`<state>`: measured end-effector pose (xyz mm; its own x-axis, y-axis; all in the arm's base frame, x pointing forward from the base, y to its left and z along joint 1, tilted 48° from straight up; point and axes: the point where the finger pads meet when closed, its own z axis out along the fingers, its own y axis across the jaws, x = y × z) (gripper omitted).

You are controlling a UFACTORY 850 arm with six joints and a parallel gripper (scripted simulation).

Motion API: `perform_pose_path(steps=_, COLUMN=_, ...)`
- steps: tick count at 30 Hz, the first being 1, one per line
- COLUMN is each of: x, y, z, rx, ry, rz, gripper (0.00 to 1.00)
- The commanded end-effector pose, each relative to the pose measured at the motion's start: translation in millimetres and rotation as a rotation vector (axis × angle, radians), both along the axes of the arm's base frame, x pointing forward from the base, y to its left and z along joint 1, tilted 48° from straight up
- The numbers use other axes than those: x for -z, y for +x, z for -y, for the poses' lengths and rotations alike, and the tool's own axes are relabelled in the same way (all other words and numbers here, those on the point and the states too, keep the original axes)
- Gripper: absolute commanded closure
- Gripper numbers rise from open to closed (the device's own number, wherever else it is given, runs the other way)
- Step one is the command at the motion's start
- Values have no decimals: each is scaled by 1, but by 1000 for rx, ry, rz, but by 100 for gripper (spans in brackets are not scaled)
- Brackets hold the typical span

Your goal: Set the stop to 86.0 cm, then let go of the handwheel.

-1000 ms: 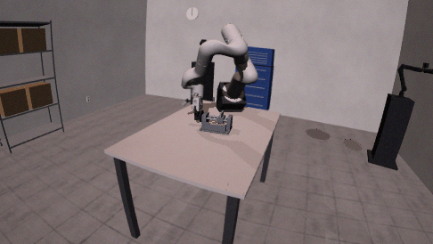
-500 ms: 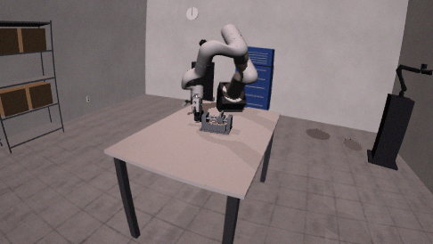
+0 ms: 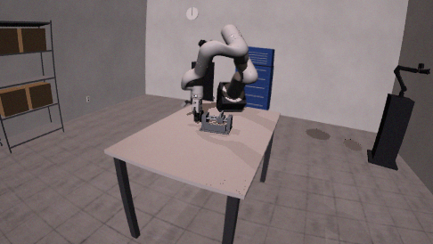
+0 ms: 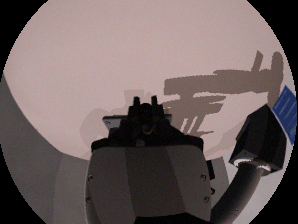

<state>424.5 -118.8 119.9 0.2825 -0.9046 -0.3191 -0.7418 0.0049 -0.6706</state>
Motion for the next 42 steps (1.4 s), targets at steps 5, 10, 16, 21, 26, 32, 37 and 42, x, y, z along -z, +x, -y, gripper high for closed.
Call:
perform_pose_path(steps=5, x=-1, y=3, z=0, rx=1, ry=0, rz=2, gripper=94)
perform_pose_path(steps=10, x=-2, y=4, z=0, rx=1, ry=0, rz=2, gripper=94)
perform_pose_path(steps=16, x=-2, y=5, z=0, rx=1, ry=0, rz=2, gripper=94)
perform_pose_path(steps=21, x=-3, y=5, z=0, rx=1, ry=0, rz=2, gripper=94)
perform_pose_path(steps=26, x=-3, y=6, z=0, rx=1, ry=0, rz=2, gripper=94)
perform_pose_path(steps=32, x=-3, y=6, z=0, rx=1, ry=0, rz=2, gripper=94)
perform_pose_path(steps=37, x=-3, y=7, z=0, rx=1, ry=0, rz=2, gripper=94)
perform_pose_path(steps=42, x=-4, y=7, z=0, rx=1, ry=0, rz=2, gripper=94)
